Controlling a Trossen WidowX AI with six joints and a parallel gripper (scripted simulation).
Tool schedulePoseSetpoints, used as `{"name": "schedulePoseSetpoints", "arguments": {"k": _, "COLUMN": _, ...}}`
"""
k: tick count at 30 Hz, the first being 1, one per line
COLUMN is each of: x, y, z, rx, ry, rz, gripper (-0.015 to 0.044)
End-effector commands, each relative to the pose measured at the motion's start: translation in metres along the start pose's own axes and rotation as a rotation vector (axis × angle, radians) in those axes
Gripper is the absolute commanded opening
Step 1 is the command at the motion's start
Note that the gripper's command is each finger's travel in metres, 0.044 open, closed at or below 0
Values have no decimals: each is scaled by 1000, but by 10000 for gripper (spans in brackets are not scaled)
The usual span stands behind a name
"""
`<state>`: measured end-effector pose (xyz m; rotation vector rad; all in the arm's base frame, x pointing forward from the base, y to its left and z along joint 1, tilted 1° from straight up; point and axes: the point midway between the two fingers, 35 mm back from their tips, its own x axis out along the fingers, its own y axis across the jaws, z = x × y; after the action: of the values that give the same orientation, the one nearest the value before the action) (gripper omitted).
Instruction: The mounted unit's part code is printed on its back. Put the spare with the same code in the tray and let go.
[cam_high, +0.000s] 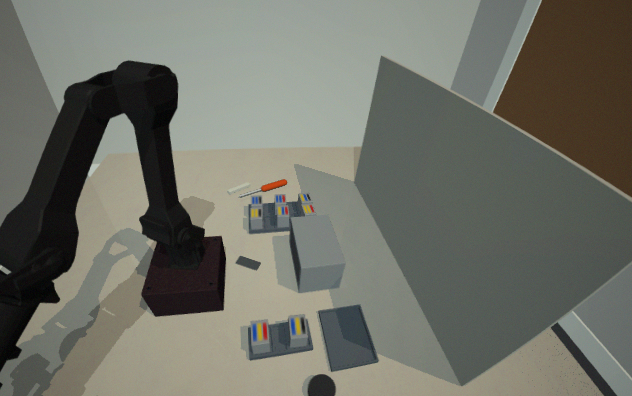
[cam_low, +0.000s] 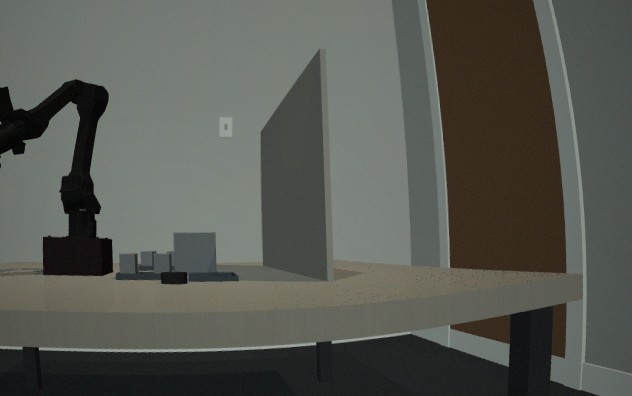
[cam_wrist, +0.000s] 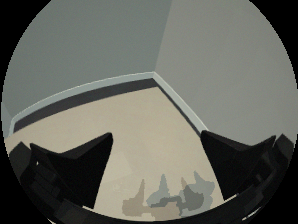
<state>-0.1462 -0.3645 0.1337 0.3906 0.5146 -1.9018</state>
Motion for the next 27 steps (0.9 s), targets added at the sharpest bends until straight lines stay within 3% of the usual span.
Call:
{"name": "schedulePoseSetpoints", "arguments": {"k": 1, "x": -3, "y": 75, "z": 9, "rx": -58, "ry": 56, "rz": 187, "gripper": 440}}
{"name": "schedulePoseSetpoints", "arguments": {"k": 11, "x": -67, "y": 239, "z": 3, "rx": -283, "ry": 194, "rz": 555, "gripper": 440}}
{"name": "schedulePoseSetpoints", "arguments": {"k": 20, "x": -171, "y": 351, "z": -33, "rx": -563, "ry": 275, "rz": 819, "gripper": 440}}
{"name": "schedulePoseSetpoints", "arguments": {"k": 27, "x": -261, "y": 396, "z": -73, "rx": -780, "ry": 344, "rz": 953, "gripper": 440}}
